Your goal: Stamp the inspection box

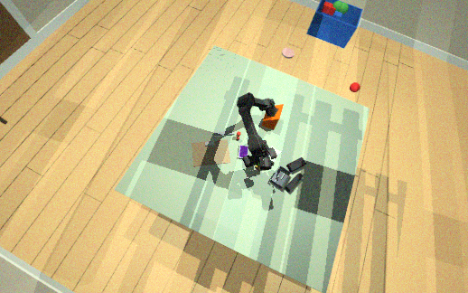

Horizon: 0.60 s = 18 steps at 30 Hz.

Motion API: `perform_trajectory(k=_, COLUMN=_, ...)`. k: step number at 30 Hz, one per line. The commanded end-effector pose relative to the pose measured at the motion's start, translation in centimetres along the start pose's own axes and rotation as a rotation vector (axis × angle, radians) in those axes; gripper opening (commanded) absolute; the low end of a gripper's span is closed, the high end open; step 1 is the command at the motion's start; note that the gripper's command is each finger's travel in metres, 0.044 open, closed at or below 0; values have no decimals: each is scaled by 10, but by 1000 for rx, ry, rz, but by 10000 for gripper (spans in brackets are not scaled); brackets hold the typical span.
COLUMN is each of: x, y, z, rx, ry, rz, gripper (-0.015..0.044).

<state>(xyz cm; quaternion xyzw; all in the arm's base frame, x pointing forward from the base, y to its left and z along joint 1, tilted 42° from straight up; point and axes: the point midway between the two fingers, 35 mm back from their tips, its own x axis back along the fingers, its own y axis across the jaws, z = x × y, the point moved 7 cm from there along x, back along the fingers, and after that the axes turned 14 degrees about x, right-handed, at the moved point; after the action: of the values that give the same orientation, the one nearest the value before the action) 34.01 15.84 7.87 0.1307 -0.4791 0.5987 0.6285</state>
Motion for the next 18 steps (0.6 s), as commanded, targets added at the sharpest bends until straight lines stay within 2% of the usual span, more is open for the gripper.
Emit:
perform_trajectory(k=1, x=1, y=-3, z=19, rx=7, ry=2, rz=4, gripper=0)
perform_trajectory(k=18, x=-1, y=-6, z=101, rx=8, ry=9, rz=6, gripper=0)
